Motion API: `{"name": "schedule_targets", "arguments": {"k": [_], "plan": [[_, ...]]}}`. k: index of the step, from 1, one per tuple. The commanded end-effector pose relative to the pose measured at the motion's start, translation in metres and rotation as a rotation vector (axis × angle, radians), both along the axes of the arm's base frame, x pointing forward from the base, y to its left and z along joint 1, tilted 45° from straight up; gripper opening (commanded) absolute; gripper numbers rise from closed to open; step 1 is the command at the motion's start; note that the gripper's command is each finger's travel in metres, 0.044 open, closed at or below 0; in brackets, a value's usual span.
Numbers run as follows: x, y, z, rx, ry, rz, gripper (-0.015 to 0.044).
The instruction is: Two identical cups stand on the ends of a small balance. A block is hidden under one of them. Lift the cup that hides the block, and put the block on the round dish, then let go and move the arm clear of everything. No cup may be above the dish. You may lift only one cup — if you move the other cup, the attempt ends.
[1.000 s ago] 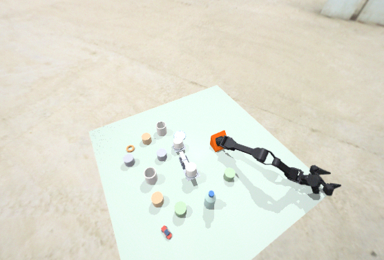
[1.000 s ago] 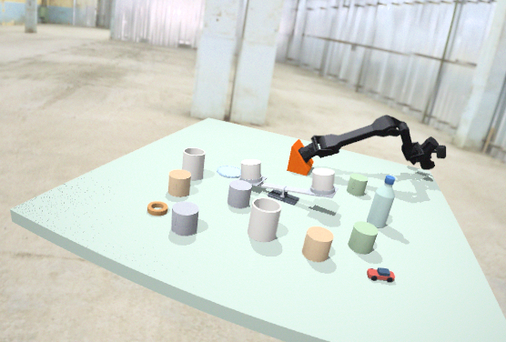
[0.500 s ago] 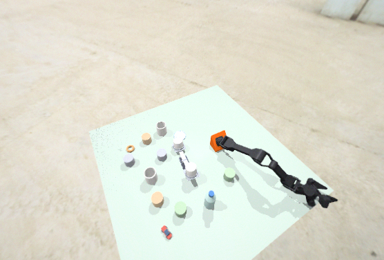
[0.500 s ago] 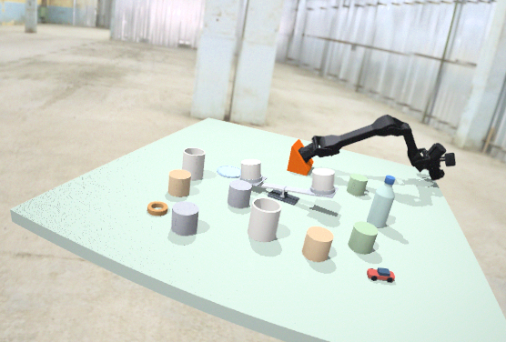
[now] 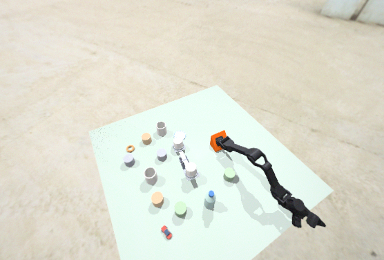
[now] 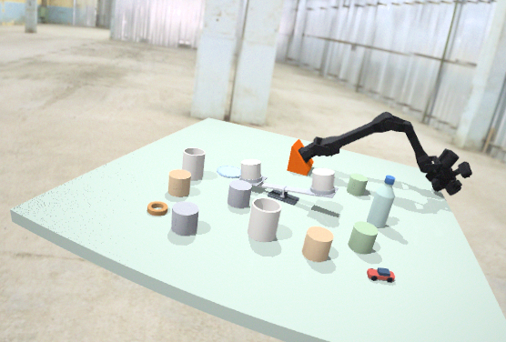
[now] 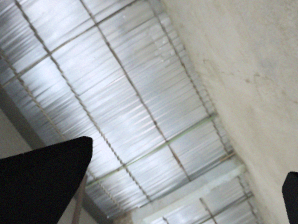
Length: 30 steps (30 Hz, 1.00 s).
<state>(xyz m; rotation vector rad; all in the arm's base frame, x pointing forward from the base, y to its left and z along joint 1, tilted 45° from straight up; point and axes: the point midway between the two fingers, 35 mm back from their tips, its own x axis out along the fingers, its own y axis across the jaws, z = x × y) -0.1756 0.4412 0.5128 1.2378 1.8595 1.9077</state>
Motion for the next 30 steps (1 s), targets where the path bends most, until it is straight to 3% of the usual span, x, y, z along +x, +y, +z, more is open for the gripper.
{"name": "schedule_targets", "arguments": {"k": [1, 13, 30], "plan": [[0.036, 0.007, 0.0, 0.019, -0.045, -0.111, 0.044], [0.117, 0.015, -0.004, 0.046, -0.171, -0.342, 0.044], [0.288, 0.006, -0.05, -0.066, -0.467, -0.77, 0.044]]}}
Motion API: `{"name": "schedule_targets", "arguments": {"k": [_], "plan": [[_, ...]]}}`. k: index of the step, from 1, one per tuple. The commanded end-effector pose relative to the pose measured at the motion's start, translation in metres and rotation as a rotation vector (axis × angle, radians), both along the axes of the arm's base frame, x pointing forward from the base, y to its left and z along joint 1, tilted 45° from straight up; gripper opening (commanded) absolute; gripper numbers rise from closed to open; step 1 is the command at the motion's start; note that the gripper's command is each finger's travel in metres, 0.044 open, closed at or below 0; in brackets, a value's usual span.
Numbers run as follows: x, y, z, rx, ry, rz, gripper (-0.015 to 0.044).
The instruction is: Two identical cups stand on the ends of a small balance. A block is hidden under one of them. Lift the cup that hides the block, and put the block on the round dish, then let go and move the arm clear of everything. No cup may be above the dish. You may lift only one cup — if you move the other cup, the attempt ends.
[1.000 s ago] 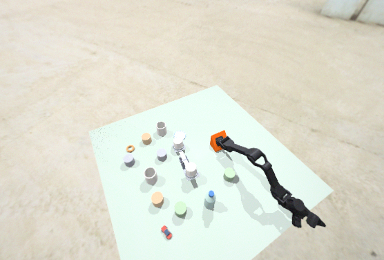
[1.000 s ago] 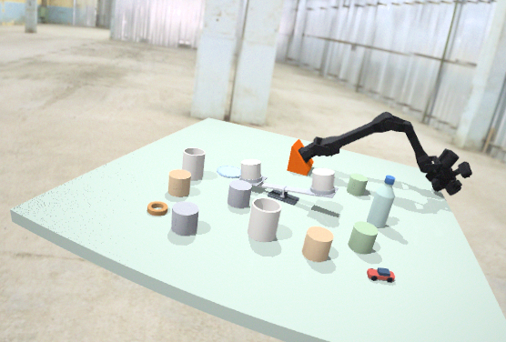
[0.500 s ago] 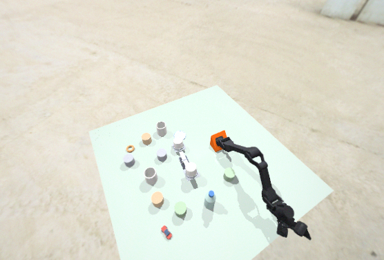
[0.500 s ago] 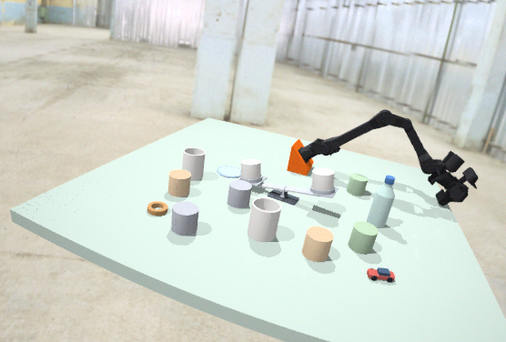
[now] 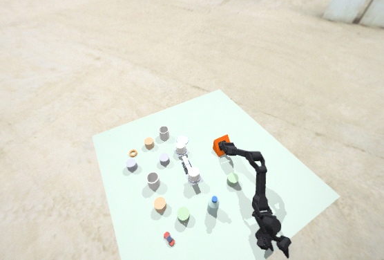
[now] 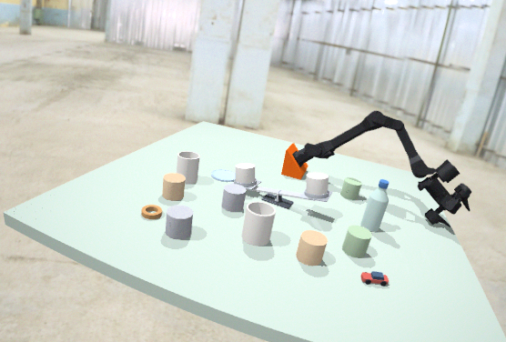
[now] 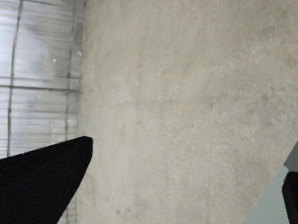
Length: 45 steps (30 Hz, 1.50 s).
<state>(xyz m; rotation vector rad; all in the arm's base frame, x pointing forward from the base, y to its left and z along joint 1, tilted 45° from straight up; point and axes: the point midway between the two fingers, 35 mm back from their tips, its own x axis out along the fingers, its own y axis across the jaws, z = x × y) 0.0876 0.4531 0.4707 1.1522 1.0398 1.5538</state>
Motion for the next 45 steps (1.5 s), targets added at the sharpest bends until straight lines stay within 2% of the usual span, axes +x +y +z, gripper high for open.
{"name": "schedule_targets", "arguments": {"k": [1, 4, 14, 21, 28, 37, 45], "plan": [[0.035, -0.008, -0.012, -0.04, -0.046, -0.087, 0.044], [0.07, -0.022, -0.008, -0.044, -0.078, -0.187, 0.044], [0.157, -0.064, -0.055, -0.215, -0.199, -0.376, 0.044], [0.22, -0.12, -0.097, -0.381, -0.276, -0.509, 0.044], [0.268, -0.196, -0.146, -0.574, -0.334, -0.608, 0.044], [0.294, -0.324, -0.215, -0.831, -0.325, -0.687, 0.044], [0.263, -0.445, -0.272, -0.989, -0.233, -0.72, 0.044]]}}
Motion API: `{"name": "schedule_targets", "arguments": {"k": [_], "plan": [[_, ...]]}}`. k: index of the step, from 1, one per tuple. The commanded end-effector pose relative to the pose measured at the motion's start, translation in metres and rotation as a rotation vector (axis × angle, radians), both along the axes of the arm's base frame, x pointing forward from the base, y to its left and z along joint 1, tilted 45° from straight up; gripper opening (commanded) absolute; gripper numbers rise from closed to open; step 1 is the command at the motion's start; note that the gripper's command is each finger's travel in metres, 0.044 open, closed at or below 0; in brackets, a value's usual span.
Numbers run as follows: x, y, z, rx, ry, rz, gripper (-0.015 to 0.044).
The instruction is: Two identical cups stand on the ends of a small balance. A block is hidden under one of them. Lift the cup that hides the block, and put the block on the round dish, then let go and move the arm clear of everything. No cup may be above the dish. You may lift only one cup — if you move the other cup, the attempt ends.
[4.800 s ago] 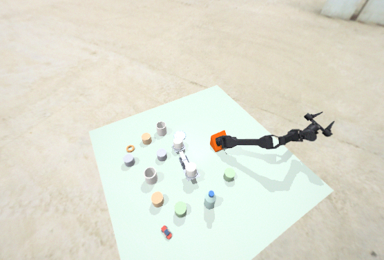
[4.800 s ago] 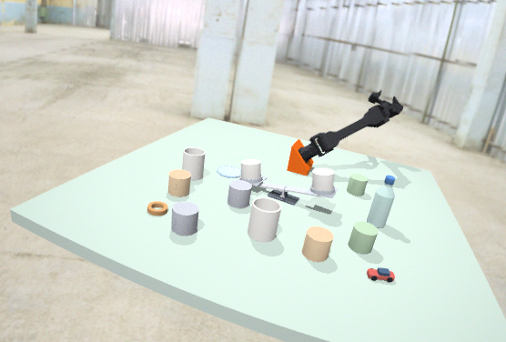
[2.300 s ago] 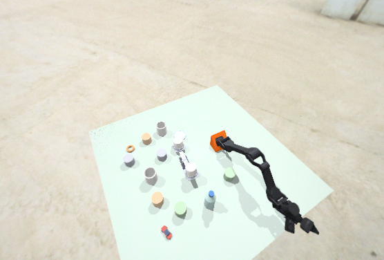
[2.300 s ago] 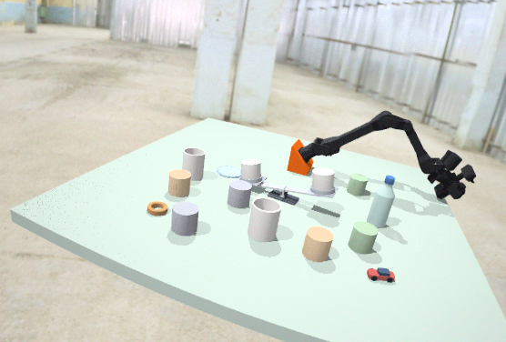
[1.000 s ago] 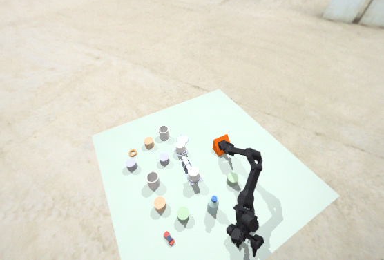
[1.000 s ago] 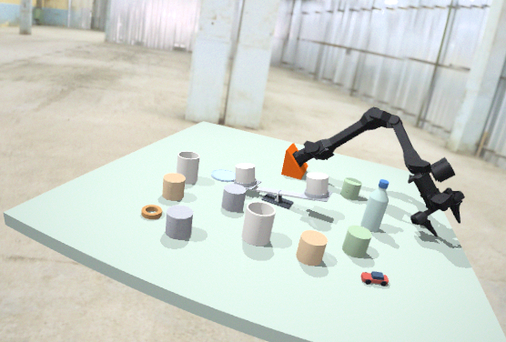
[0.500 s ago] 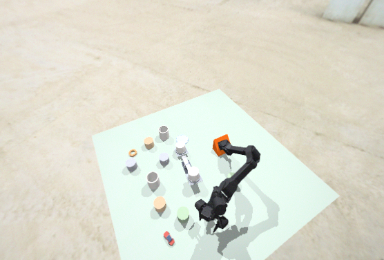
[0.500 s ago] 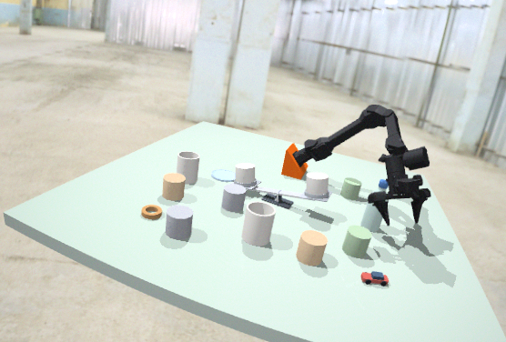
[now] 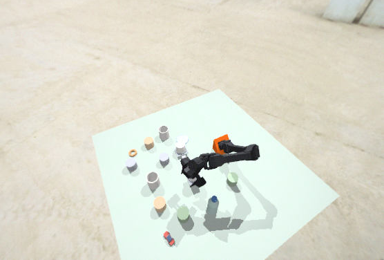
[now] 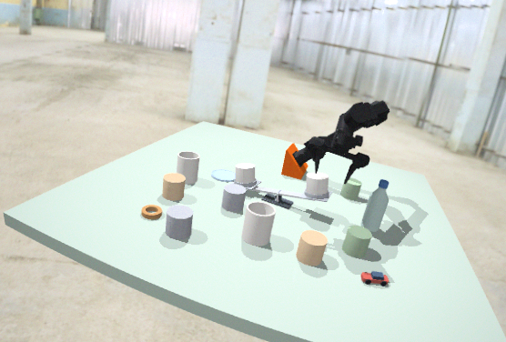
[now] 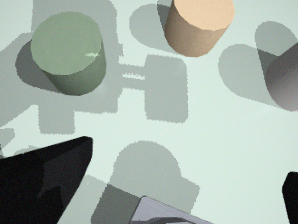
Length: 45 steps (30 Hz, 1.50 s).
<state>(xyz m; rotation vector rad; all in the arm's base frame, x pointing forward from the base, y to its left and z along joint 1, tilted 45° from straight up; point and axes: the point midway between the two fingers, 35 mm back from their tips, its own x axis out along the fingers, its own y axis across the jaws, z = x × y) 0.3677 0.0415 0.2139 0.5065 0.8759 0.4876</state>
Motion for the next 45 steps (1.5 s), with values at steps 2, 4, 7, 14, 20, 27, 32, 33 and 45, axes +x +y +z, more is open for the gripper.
{"name": "schedule_targets", "arguments": {"k": [2, 4, 7, 14, 20, 27, 32, 33, 45], "plan": [[-0.033, -0.06, -0.026, -0.023, 0.056, -0.049, 0.044], [-0.05, -0.083, -0.036, -0.02, 0.077, -0.074, 0.044], [-0.08, -0.111, -0.048, -0.002, 0.098, -0.114, 0.044], [-0.149, -0.151, -0.062, 0.085, 0.087, -0.229, 0.044], [-0.18, -0.16, -0.063, 0.137, 0.045, -0.305, 0.044], [-0.171, -0.167, -0.07, 0.063, 0.02, -0.187, 0.044], [-0.161, -0.175, -0.08, -0.014, -0.011, -0.051, 0.044], [-0.159, -0.176, -0.082, -0.028, -0.017, -0.023, 0.044], [-0.132, -0.19, -0.114, -0.181, -0.113, 0.316, 0.044]]}}
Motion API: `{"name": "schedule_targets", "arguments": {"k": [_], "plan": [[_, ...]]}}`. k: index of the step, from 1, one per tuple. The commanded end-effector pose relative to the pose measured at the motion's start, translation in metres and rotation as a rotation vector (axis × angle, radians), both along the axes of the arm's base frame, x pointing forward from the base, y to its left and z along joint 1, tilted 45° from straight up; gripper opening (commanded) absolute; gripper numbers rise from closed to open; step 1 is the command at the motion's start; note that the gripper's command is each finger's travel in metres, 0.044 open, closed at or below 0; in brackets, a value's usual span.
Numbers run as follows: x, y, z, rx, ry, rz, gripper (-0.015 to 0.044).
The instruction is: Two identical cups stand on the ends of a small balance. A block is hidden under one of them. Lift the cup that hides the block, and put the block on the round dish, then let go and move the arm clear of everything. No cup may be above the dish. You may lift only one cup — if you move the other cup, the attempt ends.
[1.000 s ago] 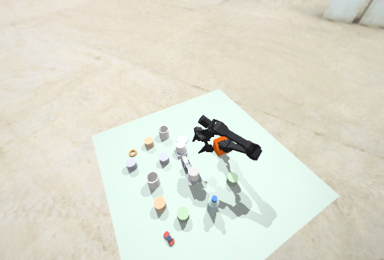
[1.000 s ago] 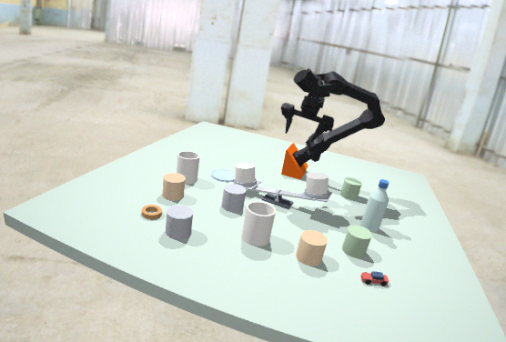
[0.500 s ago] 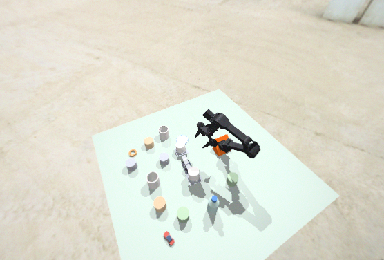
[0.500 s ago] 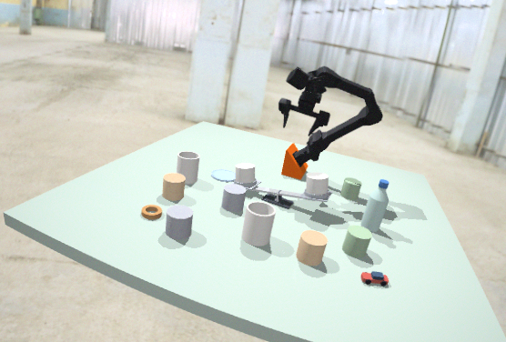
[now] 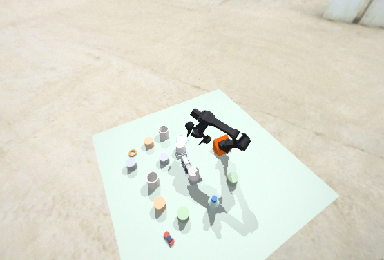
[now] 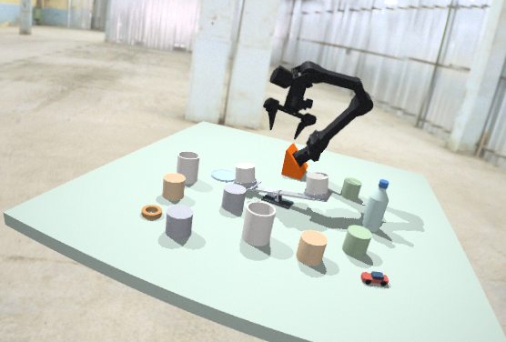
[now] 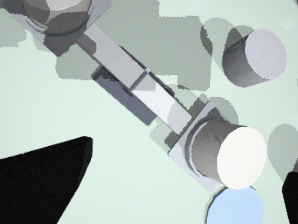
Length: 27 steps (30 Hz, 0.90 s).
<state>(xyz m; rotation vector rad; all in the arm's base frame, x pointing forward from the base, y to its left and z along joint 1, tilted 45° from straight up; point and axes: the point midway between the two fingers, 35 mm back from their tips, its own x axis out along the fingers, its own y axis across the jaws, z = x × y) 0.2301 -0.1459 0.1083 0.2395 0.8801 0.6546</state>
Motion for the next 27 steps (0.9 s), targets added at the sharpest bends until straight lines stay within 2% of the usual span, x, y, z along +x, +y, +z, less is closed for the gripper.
{"name": "schedule_targets", "arguments": {"k": [1, 27], "plan": [[0.008, -0.003, -0.011, -0.043, -0.026, 0.104, 0.044], [0.062, -0.003, -0.114, -0.224, -0.322, 0.912, 0.044]]}}
